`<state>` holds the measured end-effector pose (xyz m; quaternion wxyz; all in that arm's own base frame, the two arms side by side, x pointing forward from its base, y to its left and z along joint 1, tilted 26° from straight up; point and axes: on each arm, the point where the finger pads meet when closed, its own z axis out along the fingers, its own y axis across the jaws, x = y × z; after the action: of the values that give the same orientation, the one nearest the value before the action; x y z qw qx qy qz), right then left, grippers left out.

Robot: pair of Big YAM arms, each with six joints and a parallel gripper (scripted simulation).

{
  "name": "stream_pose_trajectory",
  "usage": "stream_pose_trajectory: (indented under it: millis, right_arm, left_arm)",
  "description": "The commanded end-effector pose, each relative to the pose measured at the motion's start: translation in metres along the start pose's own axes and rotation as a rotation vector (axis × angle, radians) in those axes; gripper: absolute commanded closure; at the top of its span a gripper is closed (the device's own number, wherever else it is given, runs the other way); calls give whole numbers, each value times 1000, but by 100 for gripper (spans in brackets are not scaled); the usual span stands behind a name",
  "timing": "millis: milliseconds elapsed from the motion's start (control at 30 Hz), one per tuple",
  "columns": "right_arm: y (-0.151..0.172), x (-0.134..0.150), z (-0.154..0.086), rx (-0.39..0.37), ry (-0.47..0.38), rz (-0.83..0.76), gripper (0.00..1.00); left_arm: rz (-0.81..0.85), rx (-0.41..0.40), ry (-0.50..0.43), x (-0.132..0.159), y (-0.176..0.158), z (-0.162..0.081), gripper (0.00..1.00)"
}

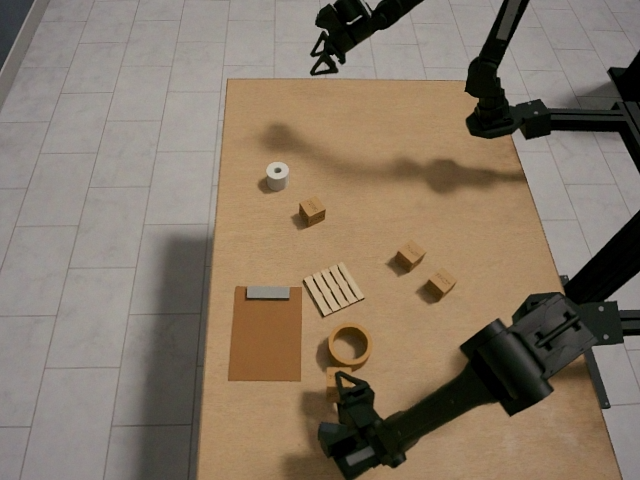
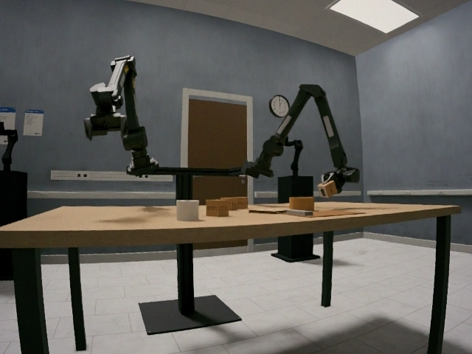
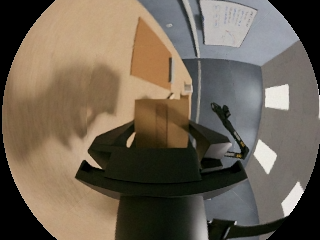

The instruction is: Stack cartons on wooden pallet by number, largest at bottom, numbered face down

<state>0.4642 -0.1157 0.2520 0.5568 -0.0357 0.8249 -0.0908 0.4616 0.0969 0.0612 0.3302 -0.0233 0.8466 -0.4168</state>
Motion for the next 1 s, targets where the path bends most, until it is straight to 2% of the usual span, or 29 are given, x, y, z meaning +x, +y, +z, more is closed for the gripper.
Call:
stream_pose_trajectory:
  millis: [0,133,200,267,300,367,533,600,733,767,967]
  right_arm:
    - [-17,-17,-8,27,20,-121,0]
    - [-34,-14,-20,69,48,-107,0]
    - [-27,-13,-14,53,45,-97,0]
    - [-30,-20,-14,58,32,-96,0]
    - [-30,-20,-14,58,32,-96,0]
    - [-30,-20,-14,58,32,-96,0]
    - [-30,-20,-14,58,32,-96,0]
    - [-30,-20,-14,58,32,-96,0]
    - [-30,-20,-14,58,32,-96,0]
    - [-26,-7,-14,50,54,-91,0]
    - [-26,-7,-14,50,54,-91,0]
  left_arm:
    - [80,31,1,-12,9,-9,50]
    - [42,54,-46,-13,28,-29,50]
    - [29,60,-56,-13,32,-32,50]
    - [-14,68,-54,-4,34,-31,50]
    - [2,80,-40,-5,28,-21,50]
    - [22,65,-51,-12,17,-28,50]
    - [-7,28,-62,-10,17,-27,50]
    - [-8,-30,-79,-11,15,-26,50]
    - [80,-250,-133,-12,10,-24,50]
    - [111,-296,-144,-12,7,-22,50]
    - [245,-557,-190,-9,1,-14,50]
